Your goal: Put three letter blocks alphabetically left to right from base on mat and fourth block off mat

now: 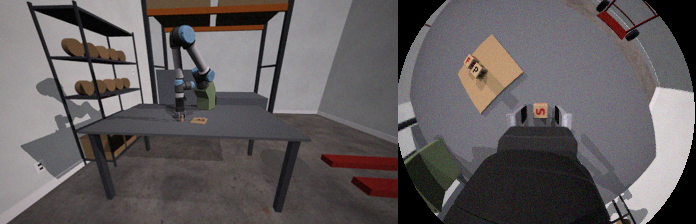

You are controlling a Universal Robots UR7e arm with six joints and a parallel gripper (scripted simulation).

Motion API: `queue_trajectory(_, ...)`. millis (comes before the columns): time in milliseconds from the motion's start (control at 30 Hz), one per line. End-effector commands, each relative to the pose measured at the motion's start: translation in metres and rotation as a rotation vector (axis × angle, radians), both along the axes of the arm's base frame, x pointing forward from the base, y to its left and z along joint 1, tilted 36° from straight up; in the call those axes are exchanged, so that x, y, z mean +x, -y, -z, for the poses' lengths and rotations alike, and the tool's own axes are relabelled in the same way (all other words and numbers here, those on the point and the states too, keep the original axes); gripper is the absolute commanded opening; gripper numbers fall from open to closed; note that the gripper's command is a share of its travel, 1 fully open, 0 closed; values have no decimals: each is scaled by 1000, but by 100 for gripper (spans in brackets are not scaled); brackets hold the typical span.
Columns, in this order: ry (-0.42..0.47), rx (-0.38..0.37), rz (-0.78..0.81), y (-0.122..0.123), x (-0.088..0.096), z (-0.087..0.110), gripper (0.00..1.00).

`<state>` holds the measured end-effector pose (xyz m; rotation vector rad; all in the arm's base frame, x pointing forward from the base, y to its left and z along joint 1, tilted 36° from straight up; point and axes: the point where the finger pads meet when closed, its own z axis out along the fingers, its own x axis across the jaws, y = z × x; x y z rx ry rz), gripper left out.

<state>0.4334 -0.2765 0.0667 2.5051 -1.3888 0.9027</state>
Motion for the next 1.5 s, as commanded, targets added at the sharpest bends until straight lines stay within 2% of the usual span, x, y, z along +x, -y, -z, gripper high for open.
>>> queue_trajectory(0, 2, -3, -1, 4, 6, 7, 100)
queue_trajectory(433, 2, -3, -1, 11, 13, 20, 100)
queue_trajectory(1467, 1, -2, -1, 10, 12, 21, 100)
